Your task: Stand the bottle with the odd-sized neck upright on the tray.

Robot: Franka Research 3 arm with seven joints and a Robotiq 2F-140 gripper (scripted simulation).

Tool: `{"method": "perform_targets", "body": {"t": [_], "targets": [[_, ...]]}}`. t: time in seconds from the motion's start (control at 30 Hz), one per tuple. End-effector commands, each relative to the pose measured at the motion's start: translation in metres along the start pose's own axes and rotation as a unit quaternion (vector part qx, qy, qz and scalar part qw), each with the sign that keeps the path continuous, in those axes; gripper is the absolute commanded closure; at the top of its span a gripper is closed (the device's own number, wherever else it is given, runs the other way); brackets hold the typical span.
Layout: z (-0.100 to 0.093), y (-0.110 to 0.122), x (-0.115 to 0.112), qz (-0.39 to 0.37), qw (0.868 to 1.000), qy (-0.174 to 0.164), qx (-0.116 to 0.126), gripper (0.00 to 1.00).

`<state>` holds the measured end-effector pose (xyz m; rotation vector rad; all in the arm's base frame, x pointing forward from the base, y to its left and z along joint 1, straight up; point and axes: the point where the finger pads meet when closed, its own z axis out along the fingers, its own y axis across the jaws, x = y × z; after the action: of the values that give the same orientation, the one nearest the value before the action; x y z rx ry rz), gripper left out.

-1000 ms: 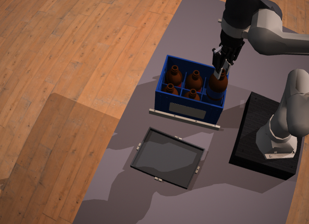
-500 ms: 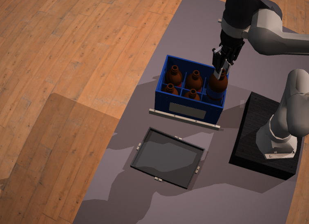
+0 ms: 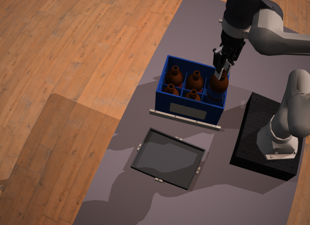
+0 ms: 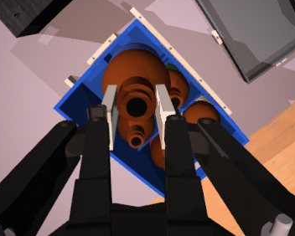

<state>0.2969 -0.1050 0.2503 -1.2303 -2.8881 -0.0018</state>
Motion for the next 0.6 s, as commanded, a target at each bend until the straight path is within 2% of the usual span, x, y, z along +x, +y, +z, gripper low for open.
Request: {"method": "perform_targets", "body": {"t": [0.0,0.57], "targets": [[-0.0029,0.0026,-0.0001,0.002,1.0,-0.002,-0.003,0.9],[-0.0029,0.0086,0.0021,0.002,1.0,-0.002,-0.003,0.9]]}}
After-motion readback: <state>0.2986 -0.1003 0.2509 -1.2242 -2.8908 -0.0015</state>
